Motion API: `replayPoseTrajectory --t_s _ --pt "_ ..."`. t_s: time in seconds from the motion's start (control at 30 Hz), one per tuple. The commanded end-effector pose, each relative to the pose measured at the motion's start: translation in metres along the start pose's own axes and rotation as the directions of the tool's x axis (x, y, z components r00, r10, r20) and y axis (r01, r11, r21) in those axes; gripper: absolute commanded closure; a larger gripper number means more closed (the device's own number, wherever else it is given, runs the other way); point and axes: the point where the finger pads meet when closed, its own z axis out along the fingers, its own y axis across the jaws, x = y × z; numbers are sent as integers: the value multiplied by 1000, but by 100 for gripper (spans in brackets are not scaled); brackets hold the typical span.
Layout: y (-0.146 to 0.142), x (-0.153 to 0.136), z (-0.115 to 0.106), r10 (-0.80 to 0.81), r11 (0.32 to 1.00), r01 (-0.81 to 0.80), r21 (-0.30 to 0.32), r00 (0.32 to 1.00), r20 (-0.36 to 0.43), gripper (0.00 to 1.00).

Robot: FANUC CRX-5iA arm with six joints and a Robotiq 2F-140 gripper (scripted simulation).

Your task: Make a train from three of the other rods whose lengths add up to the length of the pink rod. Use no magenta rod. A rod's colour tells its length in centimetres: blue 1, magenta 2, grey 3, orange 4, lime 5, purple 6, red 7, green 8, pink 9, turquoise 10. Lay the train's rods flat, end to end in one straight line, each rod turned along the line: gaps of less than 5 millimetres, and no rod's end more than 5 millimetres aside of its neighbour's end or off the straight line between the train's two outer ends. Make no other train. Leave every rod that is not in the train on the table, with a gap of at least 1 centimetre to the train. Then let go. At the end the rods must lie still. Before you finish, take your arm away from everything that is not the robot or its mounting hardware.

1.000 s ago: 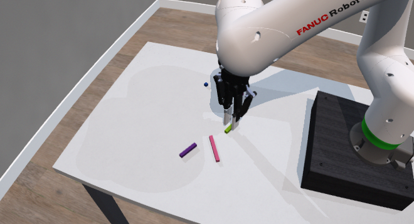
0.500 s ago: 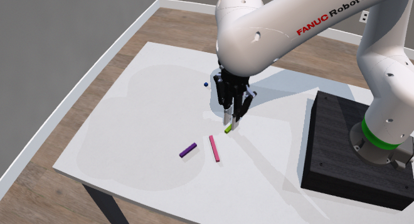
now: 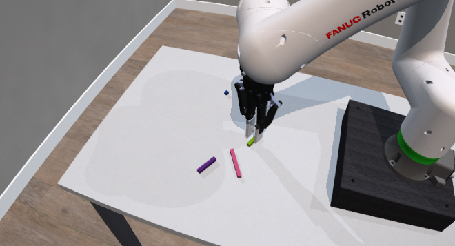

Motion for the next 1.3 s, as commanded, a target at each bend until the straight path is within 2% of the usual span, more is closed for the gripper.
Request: replayPoseTrajectory --t_s 0.0,0.47,1.27 --pt "0 0 0 0 1000 0 0 1000 0 85" --pt "0 0 1 0 1000 0 0 1000 0 85" --pt "0 0 17 0 1000 0 0 1000 0 85"
